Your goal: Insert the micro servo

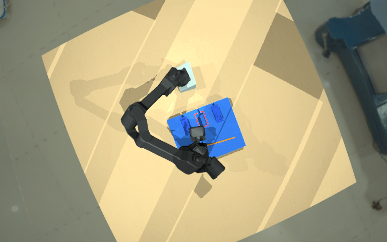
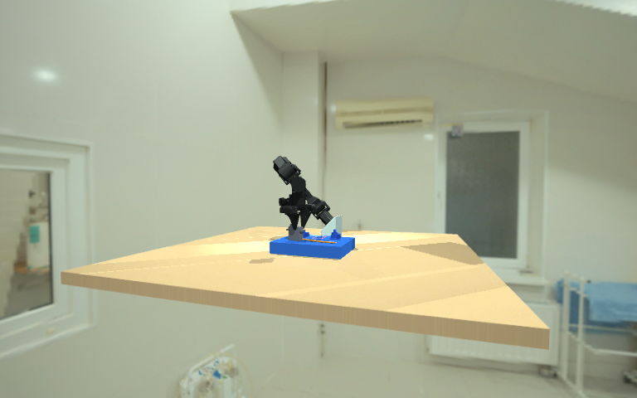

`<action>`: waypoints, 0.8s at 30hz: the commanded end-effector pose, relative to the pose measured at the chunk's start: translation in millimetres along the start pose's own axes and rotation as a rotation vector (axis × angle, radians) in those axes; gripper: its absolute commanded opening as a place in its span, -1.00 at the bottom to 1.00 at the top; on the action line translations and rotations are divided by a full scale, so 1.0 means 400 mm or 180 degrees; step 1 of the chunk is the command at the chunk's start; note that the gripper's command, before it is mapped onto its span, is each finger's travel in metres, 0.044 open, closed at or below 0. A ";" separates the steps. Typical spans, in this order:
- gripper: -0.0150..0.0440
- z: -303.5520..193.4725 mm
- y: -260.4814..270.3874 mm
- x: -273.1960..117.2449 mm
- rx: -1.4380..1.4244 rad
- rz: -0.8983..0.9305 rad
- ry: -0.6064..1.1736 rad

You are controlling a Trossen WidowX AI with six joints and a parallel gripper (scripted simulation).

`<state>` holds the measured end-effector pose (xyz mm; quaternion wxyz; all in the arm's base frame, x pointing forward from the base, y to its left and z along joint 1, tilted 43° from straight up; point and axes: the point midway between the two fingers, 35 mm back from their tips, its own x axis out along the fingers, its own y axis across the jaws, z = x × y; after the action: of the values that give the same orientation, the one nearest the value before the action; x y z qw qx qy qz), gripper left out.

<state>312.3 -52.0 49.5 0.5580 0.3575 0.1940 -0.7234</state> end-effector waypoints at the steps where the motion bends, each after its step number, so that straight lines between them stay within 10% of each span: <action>1: 0.11 0.001 0.002 0.000 -0.0014 0.0012 -0.0008; 13: -0.49 0.000 0.002 -0.018 -0.0015 0.0012 -0.0006; 24: -0.49 0.006 -0.008 -0.074 -0.0015 0.0010 -0.0005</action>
<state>311.7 -34.4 69.8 0.5615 0.3509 0.1968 -0.7231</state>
